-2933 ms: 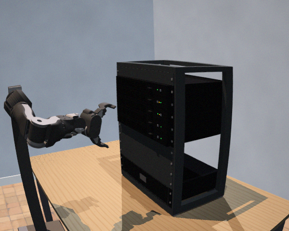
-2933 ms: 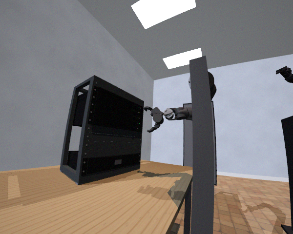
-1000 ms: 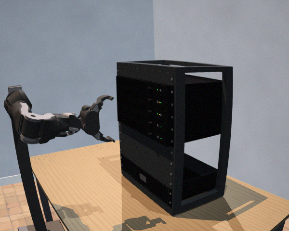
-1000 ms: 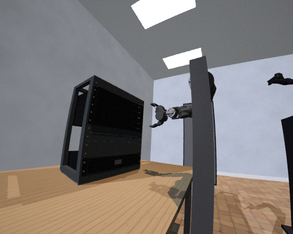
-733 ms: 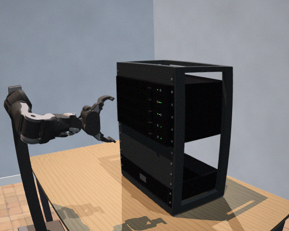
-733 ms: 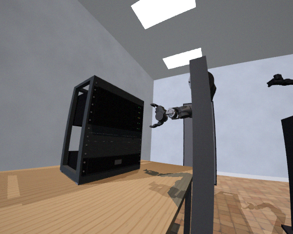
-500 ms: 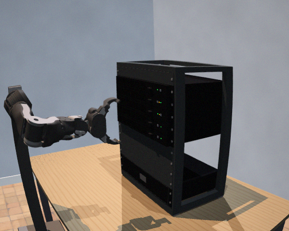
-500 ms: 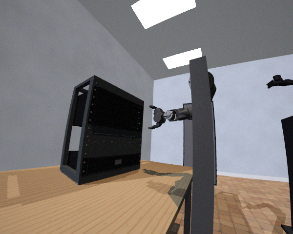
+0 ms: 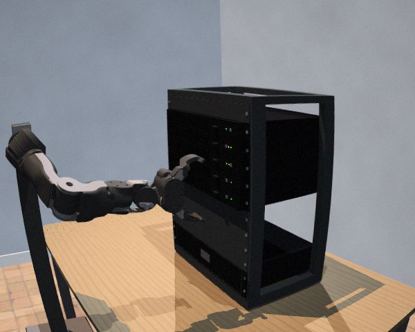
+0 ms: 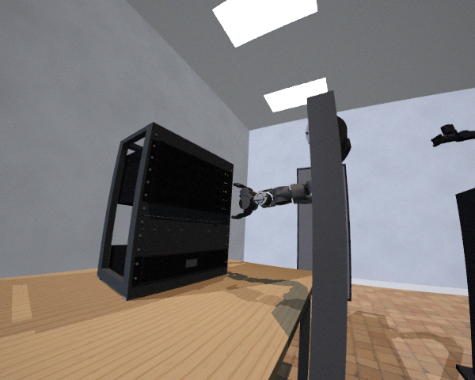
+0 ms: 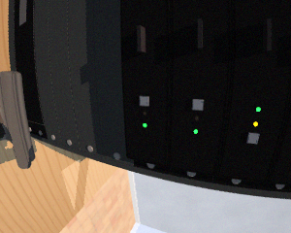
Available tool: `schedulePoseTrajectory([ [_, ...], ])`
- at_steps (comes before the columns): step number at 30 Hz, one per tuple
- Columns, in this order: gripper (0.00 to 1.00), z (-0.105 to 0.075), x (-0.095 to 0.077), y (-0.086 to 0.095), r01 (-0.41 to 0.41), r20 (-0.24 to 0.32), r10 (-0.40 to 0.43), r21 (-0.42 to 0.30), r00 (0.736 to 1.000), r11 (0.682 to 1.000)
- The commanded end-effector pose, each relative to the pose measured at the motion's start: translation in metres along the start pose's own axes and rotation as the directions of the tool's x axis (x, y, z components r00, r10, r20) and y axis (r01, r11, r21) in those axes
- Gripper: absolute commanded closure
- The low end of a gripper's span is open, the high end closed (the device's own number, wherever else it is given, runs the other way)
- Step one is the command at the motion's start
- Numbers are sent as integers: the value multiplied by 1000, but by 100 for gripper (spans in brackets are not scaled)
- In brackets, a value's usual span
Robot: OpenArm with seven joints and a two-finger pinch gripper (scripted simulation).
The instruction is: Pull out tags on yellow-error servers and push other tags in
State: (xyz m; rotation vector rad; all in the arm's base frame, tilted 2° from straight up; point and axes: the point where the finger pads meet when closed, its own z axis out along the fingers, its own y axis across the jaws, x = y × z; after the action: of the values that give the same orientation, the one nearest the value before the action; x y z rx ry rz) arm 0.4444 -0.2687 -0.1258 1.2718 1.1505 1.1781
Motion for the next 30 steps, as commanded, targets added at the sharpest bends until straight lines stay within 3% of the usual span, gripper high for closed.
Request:
schedulePoseTrajectory([
  [1, 0, 5, 3, 0, 6, -34, -6, -9, 999, 1000],
  [13, 0, 32, -8, -13, 6, -35, -6, -8, 999, 1000],
  [30, 0, 34, -9, -13, 6, -36, -6, -11, 999, 1000],
])
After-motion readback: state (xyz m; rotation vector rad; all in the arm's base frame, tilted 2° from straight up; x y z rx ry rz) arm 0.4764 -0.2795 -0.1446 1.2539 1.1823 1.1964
